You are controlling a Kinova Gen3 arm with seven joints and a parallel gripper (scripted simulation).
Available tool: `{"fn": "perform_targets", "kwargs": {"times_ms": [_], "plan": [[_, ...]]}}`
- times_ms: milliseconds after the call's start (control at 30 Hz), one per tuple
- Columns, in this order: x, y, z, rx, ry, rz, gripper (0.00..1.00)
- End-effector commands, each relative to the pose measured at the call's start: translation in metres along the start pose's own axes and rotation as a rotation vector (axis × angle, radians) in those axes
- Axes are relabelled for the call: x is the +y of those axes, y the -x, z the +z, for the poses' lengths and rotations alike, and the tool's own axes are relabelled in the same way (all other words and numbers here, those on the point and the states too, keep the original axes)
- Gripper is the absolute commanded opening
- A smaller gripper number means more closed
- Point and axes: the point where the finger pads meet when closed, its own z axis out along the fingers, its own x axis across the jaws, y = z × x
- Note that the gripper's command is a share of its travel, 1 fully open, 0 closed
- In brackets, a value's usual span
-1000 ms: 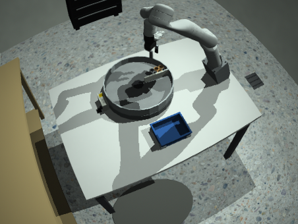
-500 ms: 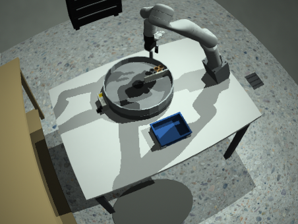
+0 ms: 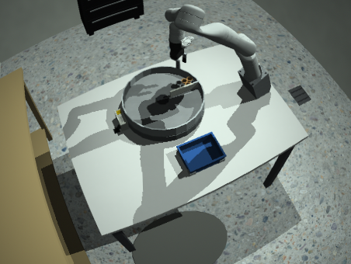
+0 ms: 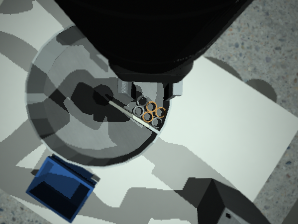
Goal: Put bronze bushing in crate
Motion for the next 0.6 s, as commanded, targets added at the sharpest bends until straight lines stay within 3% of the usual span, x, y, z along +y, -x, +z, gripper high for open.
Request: {"fn": "perform_targets", "kwargs": {"times_ms": [0,67,100,233,567], "plan": [[0.0004,0.0,-0.0004,0.001,0.001,0.0,1.0],[0.0004,0.0,-0.0004,0.001,0.001,0.0,1.0],[0.0002,0.0002,0.001,0.001,0.001,0.05,0.27],[-0.0006,0.0013,0.0065,0.001,0.001,0.249,0.27],[-0.0006,0.0013,0.0065,0.001,0.001,0.249,0.27]]}}
